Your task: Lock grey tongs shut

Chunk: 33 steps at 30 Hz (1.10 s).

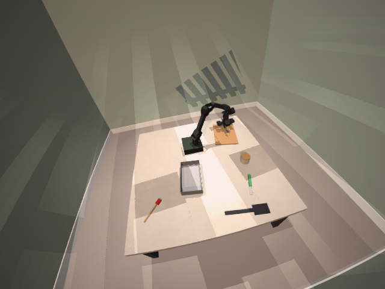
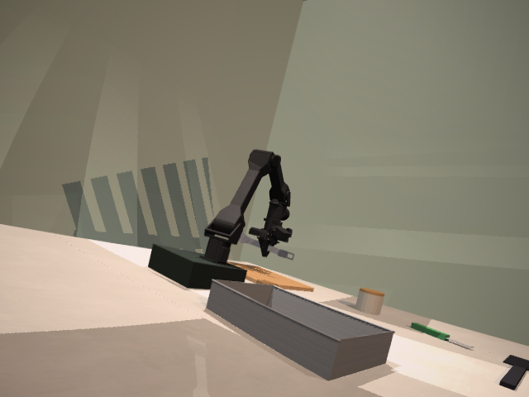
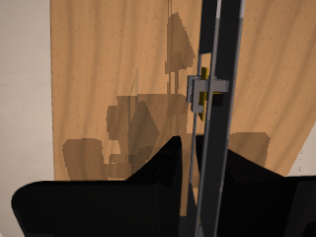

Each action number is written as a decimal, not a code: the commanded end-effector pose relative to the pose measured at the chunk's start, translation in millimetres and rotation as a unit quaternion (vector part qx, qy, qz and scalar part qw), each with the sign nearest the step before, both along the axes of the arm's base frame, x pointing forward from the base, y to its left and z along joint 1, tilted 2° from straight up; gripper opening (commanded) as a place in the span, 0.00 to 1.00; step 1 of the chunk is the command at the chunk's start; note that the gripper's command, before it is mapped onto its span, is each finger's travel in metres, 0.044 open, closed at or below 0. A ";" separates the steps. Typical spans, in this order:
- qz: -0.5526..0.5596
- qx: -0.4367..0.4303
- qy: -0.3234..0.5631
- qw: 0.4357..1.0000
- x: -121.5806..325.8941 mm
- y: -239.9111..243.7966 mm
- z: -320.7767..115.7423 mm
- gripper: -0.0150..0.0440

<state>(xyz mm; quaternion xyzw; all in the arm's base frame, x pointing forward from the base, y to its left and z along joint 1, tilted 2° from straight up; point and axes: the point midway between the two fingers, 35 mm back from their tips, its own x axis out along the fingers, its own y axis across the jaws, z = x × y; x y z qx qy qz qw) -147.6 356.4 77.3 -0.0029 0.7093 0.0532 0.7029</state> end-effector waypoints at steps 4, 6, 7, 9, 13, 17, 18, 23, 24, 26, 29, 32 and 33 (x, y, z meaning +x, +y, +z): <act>-0.001 -0.001 -0.003 1.000 1.3 -0.1 -12.4 0.00; -0.001 -0.001 -0.003 1.000 1.3 0.0 -15.7 0.00; -0.001 -0.001 -0.003 1.000 1.4 0.0 -17.4 0.00; -0.001 -0.001 -0.003 1.000 1.4 0.1 -20.6 0.00; -0.001 -0.001 -0.003 1.000 1.5 0.1 -27.2 0.00; -0.001 -0.001 -0.003 1.000 1.7 0.0 -33.7 0.00; -0.001 -0.001 -0.003 1.000 1.8 0.0 -35.1 0.00; -0.001 -0.001 -0.001 1.000 0.6 0.4 -33.9 0.04; -0.001 -0.001 -0.001 1.000 0.6 0.4 -33.9 0.09; -0.001 -0.001 -0.001 1.000 0.6 0.4 -33.9 0.18; -0.001 -0.001 -0.001 1.000 0.6 0.4 -33.9 0.31; -0.001 -0.001 -0.001 1.000 0.6 0.4 -33.9 0.44; -0.001 -0.001 -0.001 1.000 0.6 0.4 -33.9 0.49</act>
